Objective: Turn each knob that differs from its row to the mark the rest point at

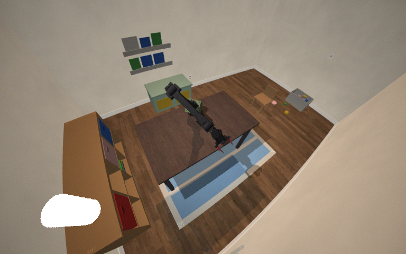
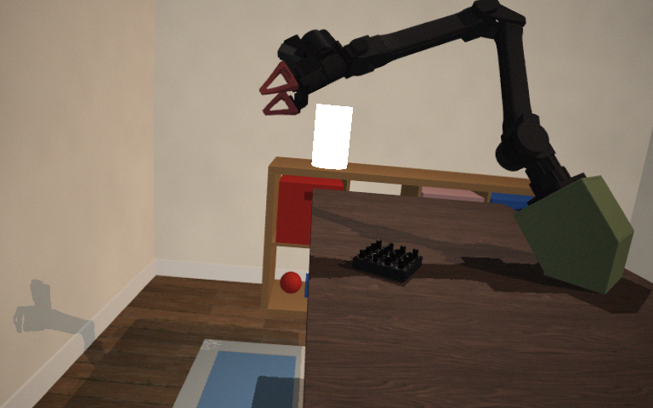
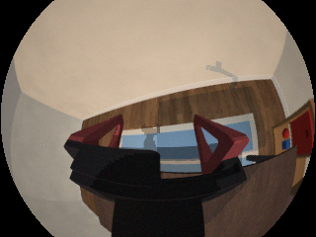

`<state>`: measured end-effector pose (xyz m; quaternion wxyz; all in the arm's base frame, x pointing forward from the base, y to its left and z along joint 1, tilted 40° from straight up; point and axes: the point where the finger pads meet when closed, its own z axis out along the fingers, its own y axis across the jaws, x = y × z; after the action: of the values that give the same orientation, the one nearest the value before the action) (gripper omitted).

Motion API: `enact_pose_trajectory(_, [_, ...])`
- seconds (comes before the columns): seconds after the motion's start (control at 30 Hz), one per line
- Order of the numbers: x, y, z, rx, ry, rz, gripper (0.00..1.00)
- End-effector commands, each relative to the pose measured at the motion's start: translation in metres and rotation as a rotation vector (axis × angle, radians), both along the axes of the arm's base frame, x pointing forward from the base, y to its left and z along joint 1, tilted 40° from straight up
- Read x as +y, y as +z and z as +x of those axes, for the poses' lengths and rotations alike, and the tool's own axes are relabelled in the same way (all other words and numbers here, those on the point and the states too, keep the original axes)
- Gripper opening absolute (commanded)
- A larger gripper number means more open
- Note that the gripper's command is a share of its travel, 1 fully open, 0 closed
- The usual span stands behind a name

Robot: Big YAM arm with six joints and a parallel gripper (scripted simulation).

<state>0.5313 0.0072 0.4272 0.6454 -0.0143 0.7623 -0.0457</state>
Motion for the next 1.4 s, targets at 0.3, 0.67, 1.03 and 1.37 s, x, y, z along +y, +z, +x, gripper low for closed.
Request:
enact_pose_trajectory(0.3, [0.023, -0.127, -0.002, 0.322, 0.003, -0.224, 1.00])
enact_pose_trajectory(0.67, [0.029, -0.214, -0.026, 0.566, 0.017, -0.425, 1.00])
enact_pose_trajectory(1.03, [0.029, -0.285, -0.062, 0.792, 0.058, -0.644, 1.00])
enact_pose_trajectory(1.37, [0.025, -0.335, -0.102, 0.985, 0.115, -0.857, 1.00])
